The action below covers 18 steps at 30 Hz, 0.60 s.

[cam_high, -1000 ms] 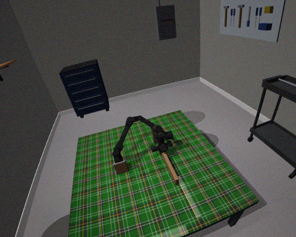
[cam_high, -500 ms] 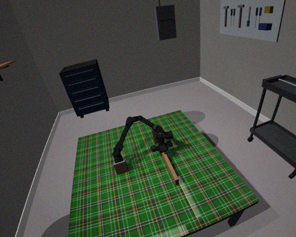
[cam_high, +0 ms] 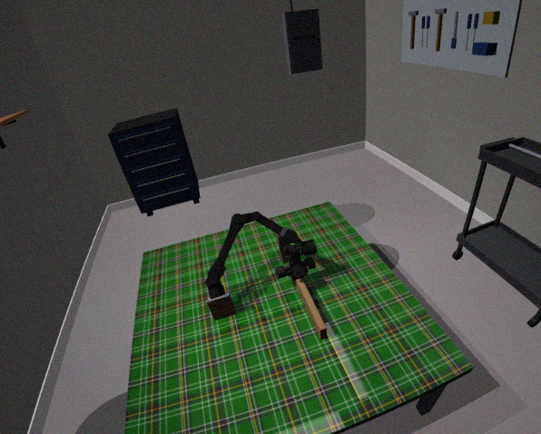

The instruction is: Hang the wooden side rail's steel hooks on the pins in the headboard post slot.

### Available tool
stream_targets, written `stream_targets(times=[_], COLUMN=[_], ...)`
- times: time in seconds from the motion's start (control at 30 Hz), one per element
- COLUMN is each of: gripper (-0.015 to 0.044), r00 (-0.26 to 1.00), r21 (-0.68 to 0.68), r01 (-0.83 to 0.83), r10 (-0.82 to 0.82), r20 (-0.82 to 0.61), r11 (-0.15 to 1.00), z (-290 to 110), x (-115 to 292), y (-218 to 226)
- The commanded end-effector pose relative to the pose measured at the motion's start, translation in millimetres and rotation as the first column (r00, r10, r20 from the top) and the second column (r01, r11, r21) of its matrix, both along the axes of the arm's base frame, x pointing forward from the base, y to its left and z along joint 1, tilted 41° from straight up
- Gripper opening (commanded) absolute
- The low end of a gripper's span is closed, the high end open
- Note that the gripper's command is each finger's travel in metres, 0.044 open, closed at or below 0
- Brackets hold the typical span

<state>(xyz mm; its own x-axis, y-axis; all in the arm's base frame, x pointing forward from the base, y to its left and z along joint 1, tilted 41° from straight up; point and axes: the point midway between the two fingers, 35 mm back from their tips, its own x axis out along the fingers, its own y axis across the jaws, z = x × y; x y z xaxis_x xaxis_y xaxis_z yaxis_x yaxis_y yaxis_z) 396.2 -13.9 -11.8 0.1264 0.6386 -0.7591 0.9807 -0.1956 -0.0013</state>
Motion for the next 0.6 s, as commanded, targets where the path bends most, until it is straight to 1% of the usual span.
stream_targets(times=[0.0, 0.57], gripper=[0.0000, 0.0000], r00=[1.000, 1.000], r21=[0.003, 0.003], r01=[0.005, 0.005], r10=[-0.005, -0.005], r20=[-0.004, -0.004], r11=[1.000, 1.000], z=[1.6, 3.7], x=[-0.8, -1.2], y=[-2.2, -4.0])
